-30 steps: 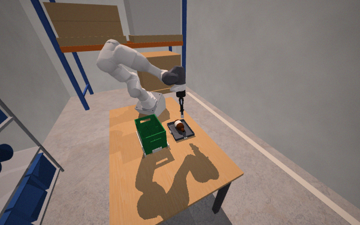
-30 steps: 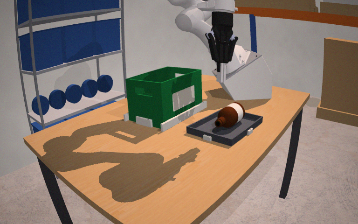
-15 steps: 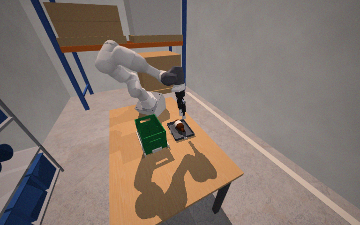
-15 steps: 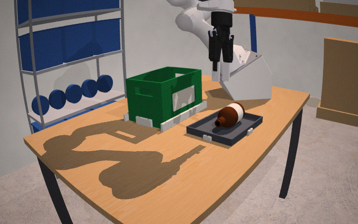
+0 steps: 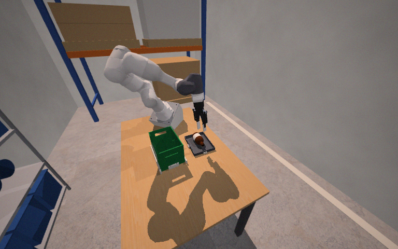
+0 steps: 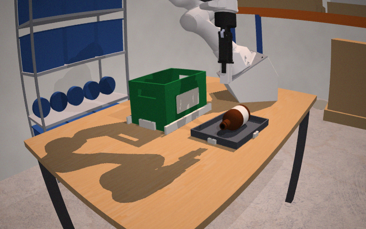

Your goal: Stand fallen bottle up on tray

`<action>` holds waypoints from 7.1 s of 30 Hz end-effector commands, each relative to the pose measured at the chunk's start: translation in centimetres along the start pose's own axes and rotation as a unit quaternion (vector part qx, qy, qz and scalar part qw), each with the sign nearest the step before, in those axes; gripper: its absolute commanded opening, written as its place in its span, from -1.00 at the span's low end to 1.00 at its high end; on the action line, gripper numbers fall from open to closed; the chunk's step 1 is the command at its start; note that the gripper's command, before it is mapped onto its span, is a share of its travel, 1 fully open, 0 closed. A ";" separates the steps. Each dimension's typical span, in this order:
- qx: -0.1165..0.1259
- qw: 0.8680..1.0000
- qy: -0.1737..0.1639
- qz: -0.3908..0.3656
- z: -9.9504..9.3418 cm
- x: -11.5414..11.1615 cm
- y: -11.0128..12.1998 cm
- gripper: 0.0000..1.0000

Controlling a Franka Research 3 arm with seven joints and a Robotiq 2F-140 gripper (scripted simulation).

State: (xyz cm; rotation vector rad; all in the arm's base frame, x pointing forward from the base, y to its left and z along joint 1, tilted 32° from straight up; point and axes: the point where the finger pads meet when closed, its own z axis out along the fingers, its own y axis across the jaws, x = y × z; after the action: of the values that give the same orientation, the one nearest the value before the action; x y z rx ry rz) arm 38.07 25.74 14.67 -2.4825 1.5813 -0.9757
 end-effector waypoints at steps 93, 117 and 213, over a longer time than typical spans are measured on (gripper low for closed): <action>-0.064 0.810 -0.047 -0.581 11.4 -0.1 1.7 -0.24; -0.064 0.810 -0.047 -0.581 11.4 -0.1 1.7 -0.24; -0.064 0.810 -0.047 -0.581 15.3 -0.1 2.3 -0.24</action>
State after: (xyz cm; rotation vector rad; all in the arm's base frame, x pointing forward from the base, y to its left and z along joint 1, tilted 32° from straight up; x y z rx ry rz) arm 44.08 20.14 1.71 -3.4639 -0.1107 -0.7087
